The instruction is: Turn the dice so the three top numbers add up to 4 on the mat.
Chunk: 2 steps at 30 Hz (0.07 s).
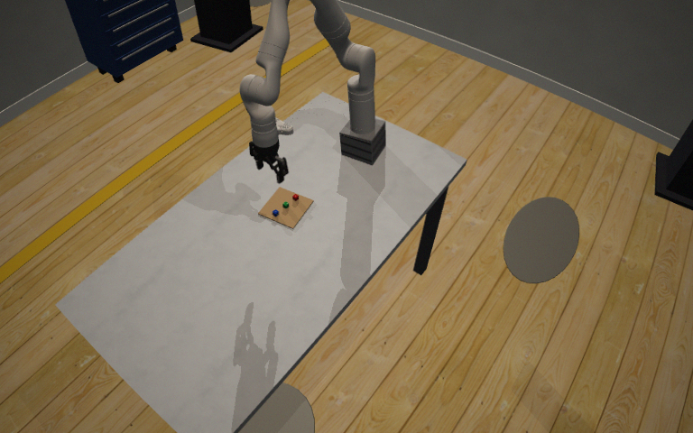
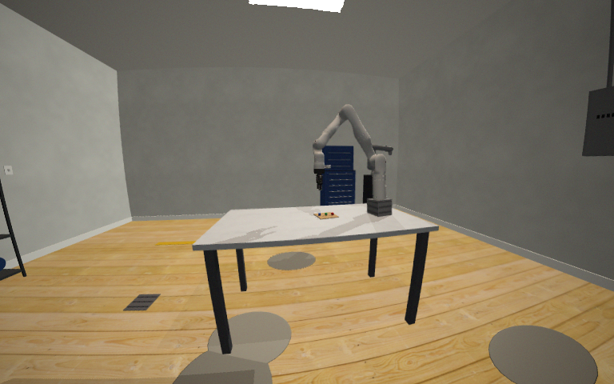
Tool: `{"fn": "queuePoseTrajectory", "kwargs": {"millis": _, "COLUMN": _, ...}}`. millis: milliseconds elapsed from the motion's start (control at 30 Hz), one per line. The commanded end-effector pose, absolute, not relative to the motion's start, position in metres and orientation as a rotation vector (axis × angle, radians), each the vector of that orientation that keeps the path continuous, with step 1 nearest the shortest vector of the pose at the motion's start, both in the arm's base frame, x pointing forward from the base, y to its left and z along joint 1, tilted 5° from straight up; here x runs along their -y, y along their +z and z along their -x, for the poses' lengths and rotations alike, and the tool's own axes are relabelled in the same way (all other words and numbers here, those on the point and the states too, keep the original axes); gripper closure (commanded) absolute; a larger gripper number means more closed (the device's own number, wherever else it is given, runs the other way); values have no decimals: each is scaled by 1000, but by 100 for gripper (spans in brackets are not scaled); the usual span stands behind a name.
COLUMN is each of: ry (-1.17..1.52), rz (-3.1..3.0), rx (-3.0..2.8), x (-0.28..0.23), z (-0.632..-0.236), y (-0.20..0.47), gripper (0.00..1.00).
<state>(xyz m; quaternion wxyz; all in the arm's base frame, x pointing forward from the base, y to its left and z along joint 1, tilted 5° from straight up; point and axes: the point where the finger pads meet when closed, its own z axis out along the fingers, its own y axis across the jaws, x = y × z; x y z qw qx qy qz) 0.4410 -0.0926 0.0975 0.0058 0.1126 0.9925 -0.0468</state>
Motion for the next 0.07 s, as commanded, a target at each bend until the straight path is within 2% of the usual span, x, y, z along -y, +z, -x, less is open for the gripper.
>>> {"fn": "queuePoseTrajectory", "kwargs": {"millis": 0, "ry": -146, "rz": -352, "rx": -3105, "x": 93, "z": -442, "y": 98, "gripper": 0}}
{"fn": "queuePoseTrajectory", "kwargs": {"millis": 33, "ry": -146, "rz": -352, "rx": -3105, "x": 93, "z": -442, "y": 98, "gripper": 0}}
